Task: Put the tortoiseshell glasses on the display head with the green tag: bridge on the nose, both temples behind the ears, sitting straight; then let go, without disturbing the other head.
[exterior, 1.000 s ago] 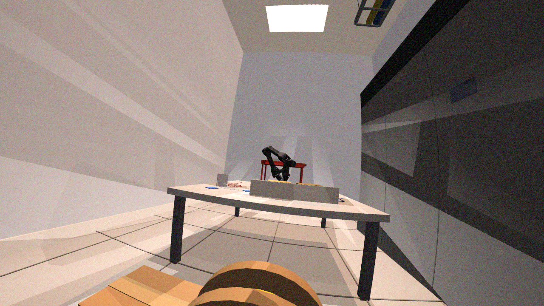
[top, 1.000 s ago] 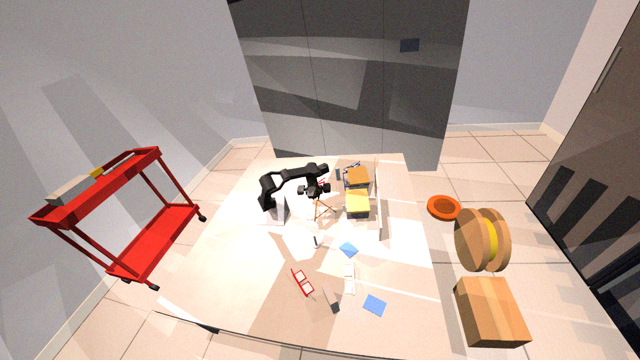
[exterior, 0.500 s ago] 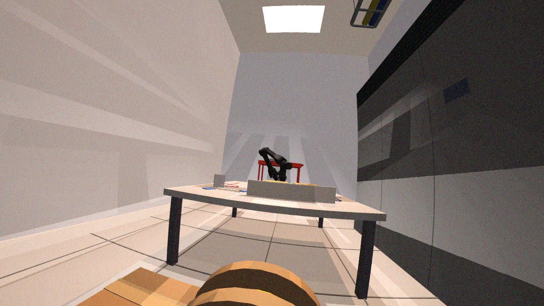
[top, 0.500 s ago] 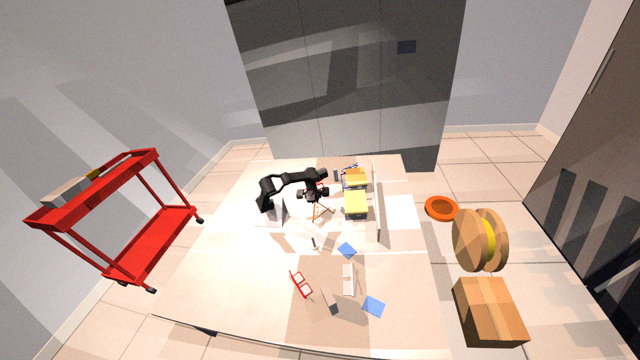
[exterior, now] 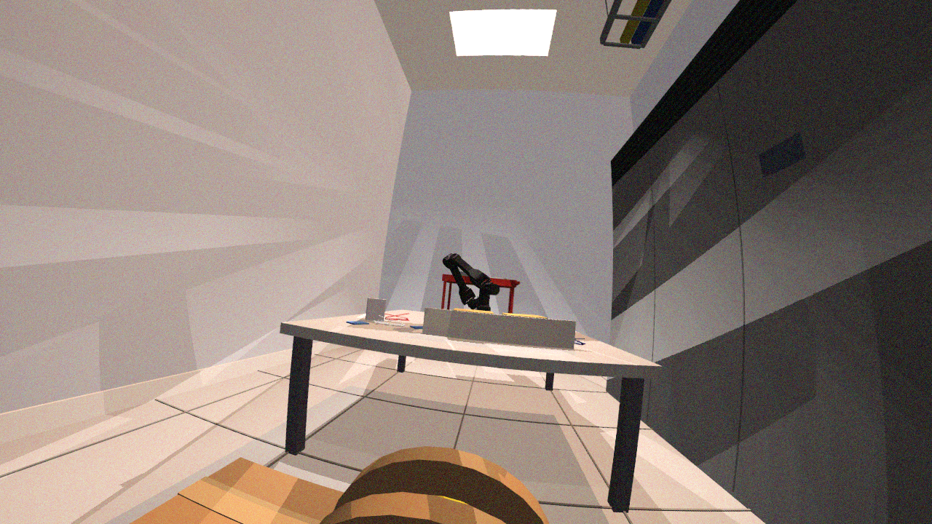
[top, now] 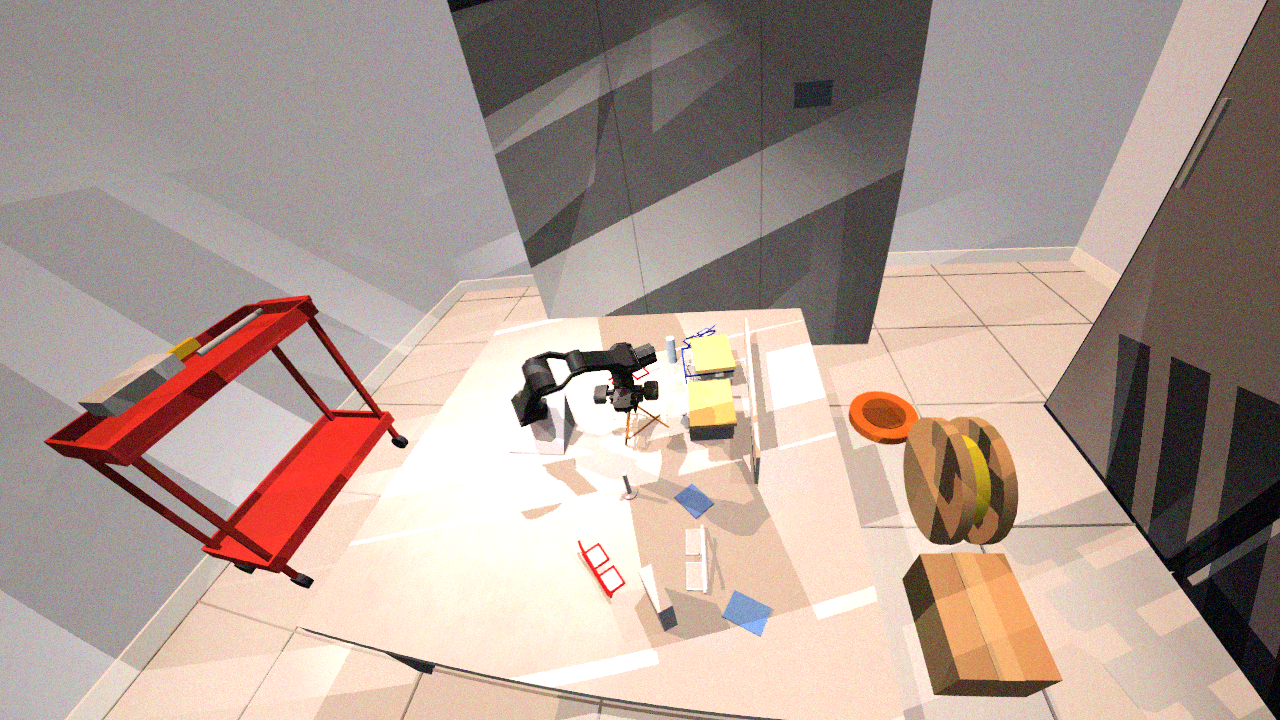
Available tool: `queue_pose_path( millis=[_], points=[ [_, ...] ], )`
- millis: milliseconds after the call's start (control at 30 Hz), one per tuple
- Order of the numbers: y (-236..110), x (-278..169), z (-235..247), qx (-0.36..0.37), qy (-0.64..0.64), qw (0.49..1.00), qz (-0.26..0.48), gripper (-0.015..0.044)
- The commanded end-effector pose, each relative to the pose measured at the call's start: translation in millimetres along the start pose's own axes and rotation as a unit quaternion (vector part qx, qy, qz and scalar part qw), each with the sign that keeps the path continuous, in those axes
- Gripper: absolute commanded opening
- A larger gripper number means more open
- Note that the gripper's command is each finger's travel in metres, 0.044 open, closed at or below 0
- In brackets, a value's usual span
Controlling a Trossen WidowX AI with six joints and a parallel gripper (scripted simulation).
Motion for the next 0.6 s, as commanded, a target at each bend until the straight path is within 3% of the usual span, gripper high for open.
queue_pose_path(
  millis=[0,567],
  points=[
    [8.2,0.5,-3.8,-0.003,-0.005,1.000,-0.004,0.0120],
    [12.1,0.4,-0.5,-0.003,-0.005,1.000,-0.004,0.0120]
  ],
)
Point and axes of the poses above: the point midway between the two fingers, 35 mm back from their tips, its own y axis out along the fingers, its own z axis across the jaws, x = y × z, the point moved 9 cm from there along -y, back along the fingers, and after that the axes turned 4 degrees about y, right-handed, at the moved point
